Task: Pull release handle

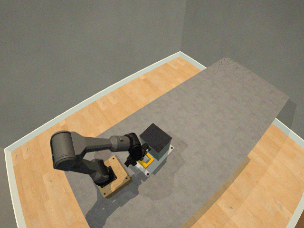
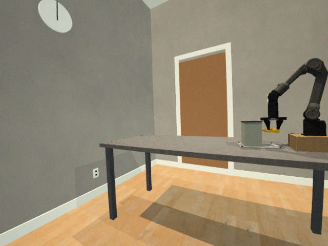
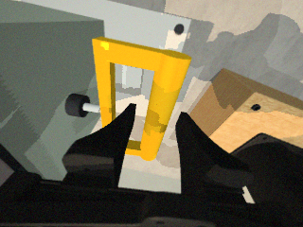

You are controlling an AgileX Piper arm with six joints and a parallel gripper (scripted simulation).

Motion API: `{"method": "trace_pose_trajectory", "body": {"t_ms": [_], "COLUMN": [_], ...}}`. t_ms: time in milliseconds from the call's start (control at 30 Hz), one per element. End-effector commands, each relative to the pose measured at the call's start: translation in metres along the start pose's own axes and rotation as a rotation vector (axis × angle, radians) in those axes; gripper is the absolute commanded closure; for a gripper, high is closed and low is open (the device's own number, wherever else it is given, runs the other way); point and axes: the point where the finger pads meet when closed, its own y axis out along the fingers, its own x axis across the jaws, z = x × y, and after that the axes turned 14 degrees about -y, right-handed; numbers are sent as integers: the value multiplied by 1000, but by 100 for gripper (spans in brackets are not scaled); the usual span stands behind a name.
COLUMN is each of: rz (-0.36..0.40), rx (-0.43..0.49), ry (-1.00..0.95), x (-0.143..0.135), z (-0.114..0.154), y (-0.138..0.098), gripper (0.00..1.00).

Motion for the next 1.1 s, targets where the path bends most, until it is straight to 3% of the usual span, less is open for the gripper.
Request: {"method": "trace_pose_trajectory", "body": {"t_ms": [0,33,67,1067], "rz": [3,3,3,2], "rx": [3,3,3,2], "ry": [0,0,0,0], "x": [-1,-1,-1,0], "z": [0,0,0,0], "y": [1,1,1,1], "gripper": [34,34,100,100]}}
